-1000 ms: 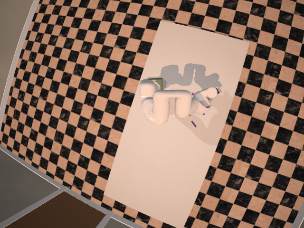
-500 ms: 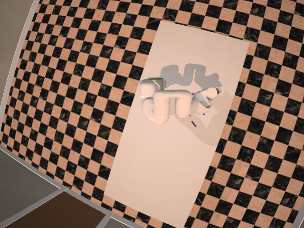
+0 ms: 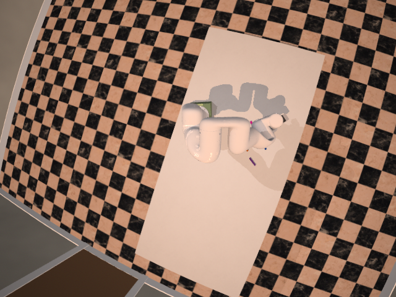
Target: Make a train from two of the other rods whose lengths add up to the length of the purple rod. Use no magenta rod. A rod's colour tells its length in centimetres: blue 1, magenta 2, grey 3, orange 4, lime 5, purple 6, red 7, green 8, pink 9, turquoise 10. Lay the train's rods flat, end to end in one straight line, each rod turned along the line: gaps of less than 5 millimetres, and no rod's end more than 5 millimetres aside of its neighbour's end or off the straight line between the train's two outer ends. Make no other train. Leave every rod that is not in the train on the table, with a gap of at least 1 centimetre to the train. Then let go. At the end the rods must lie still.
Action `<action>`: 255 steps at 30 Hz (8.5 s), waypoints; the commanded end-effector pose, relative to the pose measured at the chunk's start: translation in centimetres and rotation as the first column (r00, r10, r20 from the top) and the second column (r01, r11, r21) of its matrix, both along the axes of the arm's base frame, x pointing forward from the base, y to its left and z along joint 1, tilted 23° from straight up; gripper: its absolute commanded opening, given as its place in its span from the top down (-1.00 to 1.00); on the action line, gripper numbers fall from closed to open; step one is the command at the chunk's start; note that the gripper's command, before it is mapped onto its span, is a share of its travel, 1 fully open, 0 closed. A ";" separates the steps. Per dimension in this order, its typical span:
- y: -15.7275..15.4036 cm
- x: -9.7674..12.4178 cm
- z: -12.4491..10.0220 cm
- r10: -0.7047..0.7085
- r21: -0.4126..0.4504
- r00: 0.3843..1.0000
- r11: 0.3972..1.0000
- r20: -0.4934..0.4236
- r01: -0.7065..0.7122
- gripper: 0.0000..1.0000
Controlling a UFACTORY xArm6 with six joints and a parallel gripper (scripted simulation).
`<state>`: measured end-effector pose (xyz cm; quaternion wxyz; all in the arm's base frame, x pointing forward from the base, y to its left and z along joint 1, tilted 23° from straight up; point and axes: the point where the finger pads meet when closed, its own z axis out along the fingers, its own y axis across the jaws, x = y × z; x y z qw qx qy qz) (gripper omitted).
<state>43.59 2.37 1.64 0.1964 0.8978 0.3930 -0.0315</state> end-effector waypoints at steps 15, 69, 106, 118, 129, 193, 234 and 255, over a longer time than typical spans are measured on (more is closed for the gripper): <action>-0.1 0.2 -0.3 0.001 0.001 1.000 1.000 0.004 -0.001 0.92; -0.4 0.2 -0.9 0.001 0.001 1.000 1.000 0.004 -0.001 0.76; 1.5 -0.3 3.7 0.001 0.001 1.000 1.000 0.004 -0.001 0.51; 3.0 -0.6 7.2 0.001 0.001 1.000 1.000 0.004 -0.001 0.51; 3.0 -0.7 7.3 0.001 0.001 1.000 1.000 0.004 -0.001 -1.00; 6.3 -1.5 15.3 0.001 0.001 1.000 1.000 0.004 -0.001 -1.00; 6.3 -1.5 15.3 0.001 0.001 1.000 1.000 0.004 -0.001 -1.00; 6.3 -1.5 15.3 0.001 0.001 1.000 1.000 0.004 -0.001 -1.00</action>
